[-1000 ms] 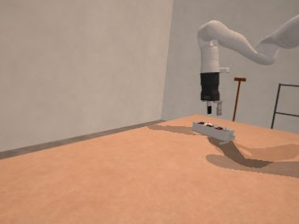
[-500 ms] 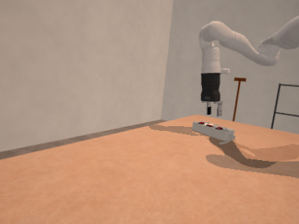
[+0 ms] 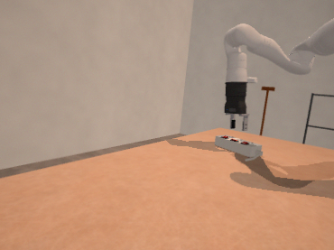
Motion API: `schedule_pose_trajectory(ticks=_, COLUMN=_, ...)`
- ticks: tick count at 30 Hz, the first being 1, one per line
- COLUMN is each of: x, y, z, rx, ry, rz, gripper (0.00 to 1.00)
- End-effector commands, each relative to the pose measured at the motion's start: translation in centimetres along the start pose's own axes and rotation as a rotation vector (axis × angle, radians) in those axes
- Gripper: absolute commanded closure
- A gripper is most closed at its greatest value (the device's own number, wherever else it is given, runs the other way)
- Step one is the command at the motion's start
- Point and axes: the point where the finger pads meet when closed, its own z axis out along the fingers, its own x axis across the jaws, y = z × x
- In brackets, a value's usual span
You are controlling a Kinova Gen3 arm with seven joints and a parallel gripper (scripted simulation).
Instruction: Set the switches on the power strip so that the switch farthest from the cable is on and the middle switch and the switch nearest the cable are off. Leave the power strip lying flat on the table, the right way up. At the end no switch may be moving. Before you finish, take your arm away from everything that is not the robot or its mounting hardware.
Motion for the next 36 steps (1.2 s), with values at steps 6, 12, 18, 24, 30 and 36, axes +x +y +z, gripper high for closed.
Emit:
schedule_pose_trajectory(ticks=6, x=0.04, y=0.03, z=0.05, rx=-0.008, ry=-0.004, rz=-0.013, gripper=0.00)
schedule_pose_trajectory(ticks=12, x=0.05, y=0.16, z=0.14, rx=-0.017, ry=-0.009, rz=-0.035, gripper=0.00)
schedule_pose_trajectory(ticks=18, x=0.06, y=0.23, z=0.19, rx=-0.022, ry=-0.011, rz=-0.045, gripper=0.00)
schedule_pose_trajectory(ticks=24, x=0.07, y=0.35, z=0.26, rx=-0.030, ry=-0.016, rz=-0.064, gripper=0.00)
schedule_pose_trajectory(ticks=30, x=0.07, y=0.41, z=0.29, rx=-0.034, ry=-0.018, rz=-0.073, gripper=0.00)
schedule_pose_trajectory(ticks=36, x=0.07, y=0.47, z=0.31, rx=-0.037, ry=-0.020, rz=-0.081, gripper=0.00)
